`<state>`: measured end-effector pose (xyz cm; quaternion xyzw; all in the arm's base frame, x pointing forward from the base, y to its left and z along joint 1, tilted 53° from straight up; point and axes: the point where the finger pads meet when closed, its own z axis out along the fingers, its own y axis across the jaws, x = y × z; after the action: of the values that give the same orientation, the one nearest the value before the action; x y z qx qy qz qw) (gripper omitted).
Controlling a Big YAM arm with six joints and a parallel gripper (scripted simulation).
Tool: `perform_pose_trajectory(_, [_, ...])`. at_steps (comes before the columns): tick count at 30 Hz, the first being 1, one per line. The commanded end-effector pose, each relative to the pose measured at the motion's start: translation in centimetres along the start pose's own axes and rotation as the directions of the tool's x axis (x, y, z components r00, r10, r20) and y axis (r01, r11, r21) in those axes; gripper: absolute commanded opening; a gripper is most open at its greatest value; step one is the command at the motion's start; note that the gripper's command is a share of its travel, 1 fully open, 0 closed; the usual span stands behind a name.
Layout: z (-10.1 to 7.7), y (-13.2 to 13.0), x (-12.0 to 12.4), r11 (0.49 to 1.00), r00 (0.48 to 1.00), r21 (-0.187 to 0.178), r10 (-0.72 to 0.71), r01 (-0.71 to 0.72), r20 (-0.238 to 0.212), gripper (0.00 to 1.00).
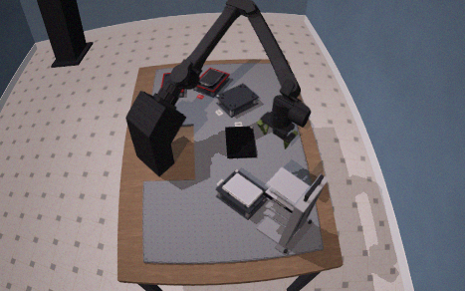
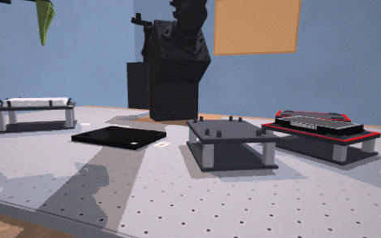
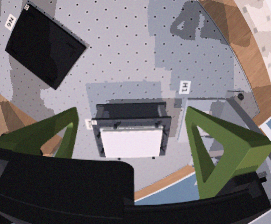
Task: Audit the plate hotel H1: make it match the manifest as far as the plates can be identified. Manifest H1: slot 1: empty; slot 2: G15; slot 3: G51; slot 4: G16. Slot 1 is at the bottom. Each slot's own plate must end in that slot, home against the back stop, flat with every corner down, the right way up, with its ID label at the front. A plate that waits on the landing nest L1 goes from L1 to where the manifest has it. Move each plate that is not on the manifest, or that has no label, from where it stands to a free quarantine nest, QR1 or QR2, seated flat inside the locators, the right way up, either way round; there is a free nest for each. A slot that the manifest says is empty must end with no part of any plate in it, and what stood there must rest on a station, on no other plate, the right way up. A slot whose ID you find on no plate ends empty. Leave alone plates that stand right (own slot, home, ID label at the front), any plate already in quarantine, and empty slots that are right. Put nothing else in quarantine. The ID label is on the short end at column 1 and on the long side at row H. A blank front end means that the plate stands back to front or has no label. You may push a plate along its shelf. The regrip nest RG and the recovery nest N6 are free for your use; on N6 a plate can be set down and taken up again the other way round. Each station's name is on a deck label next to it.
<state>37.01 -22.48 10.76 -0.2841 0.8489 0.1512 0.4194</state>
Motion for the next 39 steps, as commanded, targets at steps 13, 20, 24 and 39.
perform_pose_trajectory(13, [-5.1, -1.2, -0.7, 0.998, 0.999, 0.034, -0.046, 0.046, 0.0, 1.0])
perform_pose_trajectory(20, [-4.5, 0.1, 1.9, 0.996, 0.996, 0.004, 0.086, -0.086, 0.002, 1.0])
perform_pose_trajectory(24, [-4.7, -0.4, 3.1, 0.986, 0.986, 0.012, 0.168, -0.168, 0.002, 1.0])
perform_pose_trajectory(39, [-4.8, -0.4, 7.6, 0.891, 0.892, 0.013, 0.453, -0.453, 0.006, 1.0])
